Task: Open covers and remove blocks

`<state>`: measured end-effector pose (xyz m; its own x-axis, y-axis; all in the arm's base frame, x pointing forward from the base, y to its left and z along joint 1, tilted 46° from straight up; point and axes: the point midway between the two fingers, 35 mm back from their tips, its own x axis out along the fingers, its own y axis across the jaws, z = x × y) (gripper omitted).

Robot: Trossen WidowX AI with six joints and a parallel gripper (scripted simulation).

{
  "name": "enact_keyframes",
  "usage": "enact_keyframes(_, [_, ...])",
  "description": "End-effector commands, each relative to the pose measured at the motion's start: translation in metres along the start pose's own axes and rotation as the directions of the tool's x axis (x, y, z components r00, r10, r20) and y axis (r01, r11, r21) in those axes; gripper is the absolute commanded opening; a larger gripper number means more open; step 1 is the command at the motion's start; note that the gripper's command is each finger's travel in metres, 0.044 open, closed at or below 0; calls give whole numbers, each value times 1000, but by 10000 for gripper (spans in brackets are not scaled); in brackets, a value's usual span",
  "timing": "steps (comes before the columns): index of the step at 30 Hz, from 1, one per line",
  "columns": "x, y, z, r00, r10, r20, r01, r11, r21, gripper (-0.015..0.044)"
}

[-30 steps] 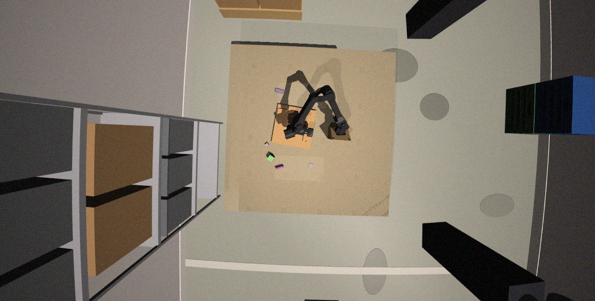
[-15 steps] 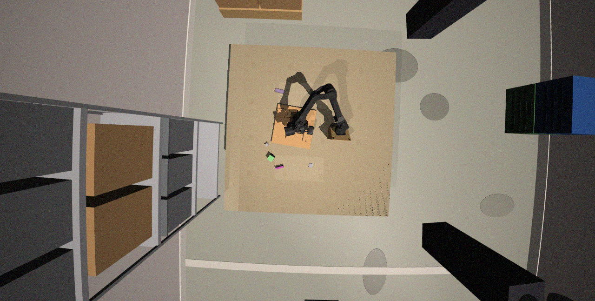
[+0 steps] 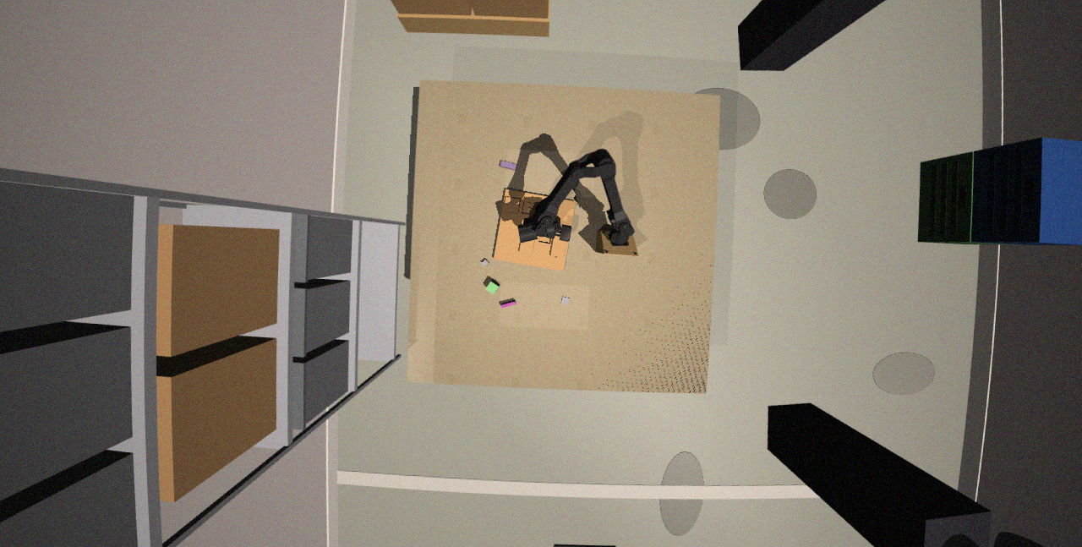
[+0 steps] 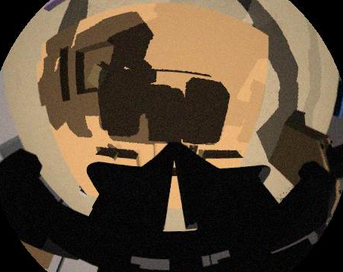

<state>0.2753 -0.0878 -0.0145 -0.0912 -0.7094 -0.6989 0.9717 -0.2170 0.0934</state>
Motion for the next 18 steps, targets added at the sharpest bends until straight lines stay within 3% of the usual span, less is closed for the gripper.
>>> enact_keyframes(1, [1, -1, 5, 1000, 0, 4, 0, 1000, -3, 0])
enact_keyframes(18, [-13, -1, 10, 1000, 0, 3, 0, 1000, -3, 0])
